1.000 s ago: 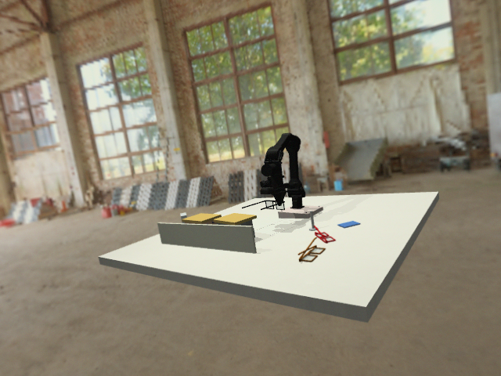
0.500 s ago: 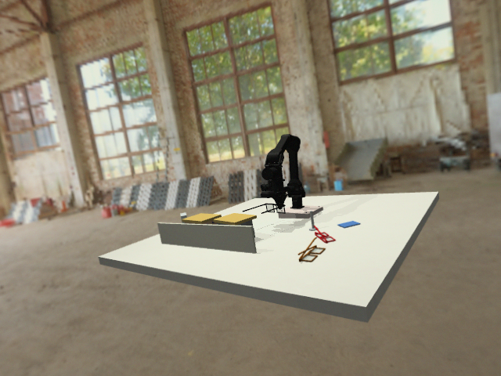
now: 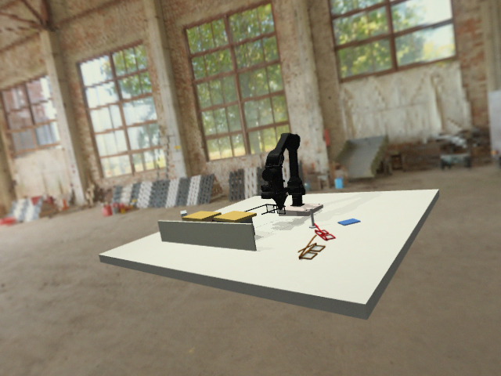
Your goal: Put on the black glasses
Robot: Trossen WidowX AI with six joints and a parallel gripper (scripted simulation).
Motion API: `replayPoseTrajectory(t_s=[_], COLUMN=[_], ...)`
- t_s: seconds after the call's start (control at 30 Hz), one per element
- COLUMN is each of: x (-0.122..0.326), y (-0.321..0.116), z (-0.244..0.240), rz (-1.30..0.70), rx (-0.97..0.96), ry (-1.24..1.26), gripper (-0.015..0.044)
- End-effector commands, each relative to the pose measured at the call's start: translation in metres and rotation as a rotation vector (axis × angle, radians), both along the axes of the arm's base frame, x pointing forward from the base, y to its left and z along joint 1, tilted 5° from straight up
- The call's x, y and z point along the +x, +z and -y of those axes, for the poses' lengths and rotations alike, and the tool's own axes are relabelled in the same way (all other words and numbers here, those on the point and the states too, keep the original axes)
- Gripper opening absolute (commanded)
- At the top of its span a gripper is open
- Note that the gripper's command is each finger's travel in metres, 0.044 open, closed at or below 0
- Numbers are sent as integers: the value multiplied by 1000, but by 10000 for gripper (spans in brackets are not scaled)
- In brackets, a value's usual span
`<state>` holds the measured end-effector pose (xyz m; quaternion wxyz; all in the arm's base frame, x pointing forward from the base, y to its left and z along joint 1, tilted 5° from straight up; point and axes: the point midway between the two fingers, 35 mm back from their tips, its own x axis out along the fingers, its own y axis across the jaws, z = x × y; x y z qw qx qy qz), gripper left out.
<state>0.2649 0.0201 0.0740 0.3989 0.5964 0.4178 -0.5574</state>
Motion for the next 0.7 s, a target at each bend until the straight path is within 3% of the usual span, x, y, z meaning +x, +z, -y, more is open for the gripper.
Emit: replayPoseTrajectory(t_s=[0.0,0.67], x=[0,26], y=[-2,-4], z=[1,10], rz=[-1,8], rx=[-3,-7], ry=[-1,-1], gripper=[0,0])
